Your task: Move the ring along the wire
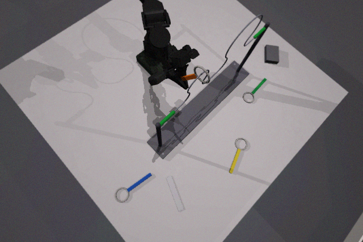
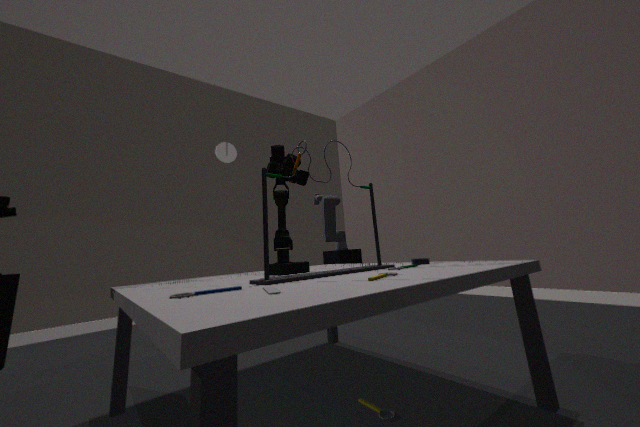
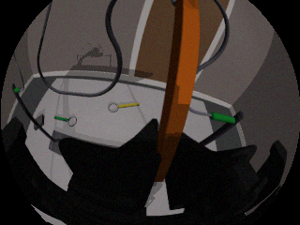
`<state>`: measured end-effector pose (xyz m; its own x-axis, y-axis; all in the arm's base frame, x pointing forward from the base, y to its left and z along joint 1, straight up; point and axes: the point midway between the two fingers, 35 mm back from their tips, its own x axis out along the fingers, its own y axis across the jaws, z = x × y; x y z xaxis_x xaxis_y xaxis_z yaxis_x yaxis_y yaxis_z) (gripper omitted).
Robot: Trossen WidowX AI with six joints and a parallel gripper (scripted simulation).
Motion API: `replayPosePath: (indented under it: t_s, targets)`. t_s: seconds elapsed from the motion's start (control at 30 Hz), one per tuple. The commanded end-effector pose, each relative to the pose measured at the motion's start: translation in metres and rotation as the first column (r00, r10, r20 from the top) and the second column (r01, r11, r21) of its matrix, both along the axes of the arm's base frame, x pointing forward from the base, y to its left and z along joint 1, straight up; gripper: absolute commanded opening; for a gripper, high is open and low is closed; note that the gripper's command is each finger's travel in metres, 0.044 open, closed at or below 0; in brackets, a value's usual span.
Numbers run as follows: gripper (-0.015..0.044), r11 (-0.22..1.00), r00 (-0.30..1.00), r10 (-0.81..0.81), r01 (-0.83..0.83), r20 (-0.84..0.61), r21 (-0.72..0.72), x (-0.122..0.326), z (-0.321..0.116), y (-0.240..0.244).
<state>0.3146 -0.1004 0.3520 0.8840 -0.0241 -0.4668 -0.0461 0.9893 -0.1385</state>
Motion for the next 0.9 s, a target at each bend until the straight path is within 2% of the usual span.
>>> replayPosePath:
  t_s: [0.0,0.43,0.87]
  targets:
    - [-0.0150,0.997,1.000,-0.005,0.006,0.010,-0.080,-0.001,0.001,-0.004]
    - [-0.0150,0.933,0.999,-0.009,0.024,0.043,-0.360,0.001,0.007,-0.022]
    - [-0.0150,0.792,0.997,-0.002,0.049,0.077,-0.609,0.002,0.018,-0.037]
